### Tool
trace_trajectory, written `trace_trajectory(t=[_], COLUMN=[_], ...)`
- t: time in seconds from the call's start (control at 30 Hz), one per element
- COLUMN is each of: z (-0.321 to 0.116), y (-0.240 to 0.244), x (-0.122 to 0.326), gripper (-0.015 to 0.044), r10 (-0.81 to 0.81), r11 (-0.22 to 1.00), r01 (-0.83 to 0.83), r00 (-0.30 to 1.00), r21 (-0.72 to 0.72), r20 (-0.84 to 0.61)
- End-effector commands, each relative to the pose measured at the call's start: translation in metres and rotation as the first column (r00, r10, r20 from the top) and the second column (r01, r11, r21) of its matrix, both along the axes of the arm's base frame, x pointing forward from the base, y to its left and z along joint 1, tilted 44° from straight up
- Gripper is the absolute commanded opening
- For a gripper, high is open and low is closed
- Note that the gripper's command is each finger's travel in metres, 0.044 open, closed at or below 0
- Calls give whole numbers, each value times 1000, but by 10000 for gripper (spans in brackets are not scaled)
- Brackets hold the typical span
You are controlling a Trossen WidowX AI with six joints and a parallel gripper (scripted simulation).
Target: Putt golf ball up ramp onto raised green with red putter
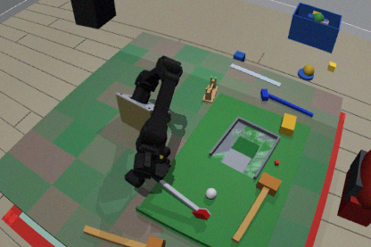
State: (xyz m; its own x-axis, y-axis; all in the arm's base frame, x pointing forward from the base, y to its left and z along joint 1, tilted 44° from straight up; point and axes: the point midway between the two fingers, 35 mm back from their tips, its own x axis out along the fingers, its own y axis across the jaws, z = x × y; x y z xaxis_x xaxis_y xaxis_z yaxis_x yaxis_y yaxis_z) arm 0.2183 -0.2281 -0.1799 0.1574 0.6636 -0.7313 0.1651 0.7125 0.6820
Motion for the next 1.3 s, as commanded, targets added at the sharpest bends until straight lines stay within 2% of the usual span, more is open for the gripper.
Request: trace_trajectory(t=[0.0, 0.27, 0.37, 0.6, 0.87, 1.27], z=[7, 80, 91, 98, 134, 127], y=[5, 80, 97, 89, 57, 61], x=[3, 24, 23, 22, 14, 15], gripper=[0, 0, 0, 0, 0, 0], r10=[-2, 0, 1, 1, 1, -6], r11=[1000, 1000, 1000, 1000, 1000, 1000], r01=[2, 0, -1, -1, -1, 6], r00=[1000, 1000, 1000, 1000, 1000, 1000], r21=[-1, 3, 6, 5, 4, 9], r20=[0, 5, 6, 6, 5, -1])
